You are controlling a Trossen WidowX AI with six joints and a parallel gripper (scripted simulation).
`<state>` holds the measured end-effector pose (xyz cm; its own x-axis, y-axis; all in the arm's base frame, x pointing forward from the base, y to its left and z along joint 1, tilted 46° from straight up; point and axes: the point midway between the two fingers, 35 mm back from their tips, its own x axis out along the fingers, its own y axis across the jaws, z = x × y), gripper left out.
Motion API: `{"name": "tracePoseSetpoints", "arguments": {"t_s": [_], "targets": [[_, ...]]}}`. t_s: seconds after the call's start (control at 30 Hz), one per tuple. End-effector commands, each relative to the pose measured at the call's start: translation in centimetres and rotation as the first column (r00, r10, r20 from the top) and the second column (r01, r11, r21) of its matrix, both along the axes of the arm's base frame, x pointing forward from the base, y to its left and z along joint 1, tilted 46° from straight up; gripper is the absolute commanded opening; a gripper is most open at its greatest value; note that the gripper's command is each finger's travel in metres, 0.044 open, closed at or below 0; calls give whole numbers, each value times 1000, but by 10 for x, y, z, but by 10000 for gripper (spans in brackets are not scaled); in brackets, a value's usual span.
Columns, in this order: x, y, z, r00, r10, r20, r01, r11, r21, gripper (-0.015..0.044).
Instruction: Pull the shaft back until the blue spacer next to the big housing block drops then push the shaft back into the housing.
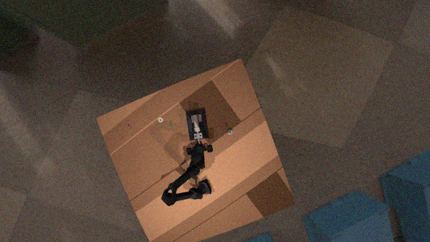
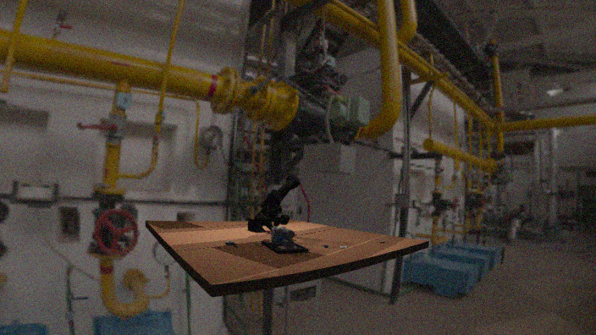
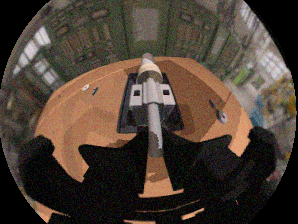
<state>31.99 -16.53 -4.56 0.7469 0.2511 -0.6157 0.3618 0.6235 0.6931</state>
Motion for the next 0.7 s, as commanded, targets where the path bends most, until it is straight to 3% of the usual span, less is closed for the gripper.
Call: {"name": "tracePoseSetpoints", "arguments": {"t_s": [0.0,0.67], "targets": [[1,0,1,1000,2,4,-2,1000,-2,0],[3,-1,0,1000,2,5,-2,1000,-2,0]]}}
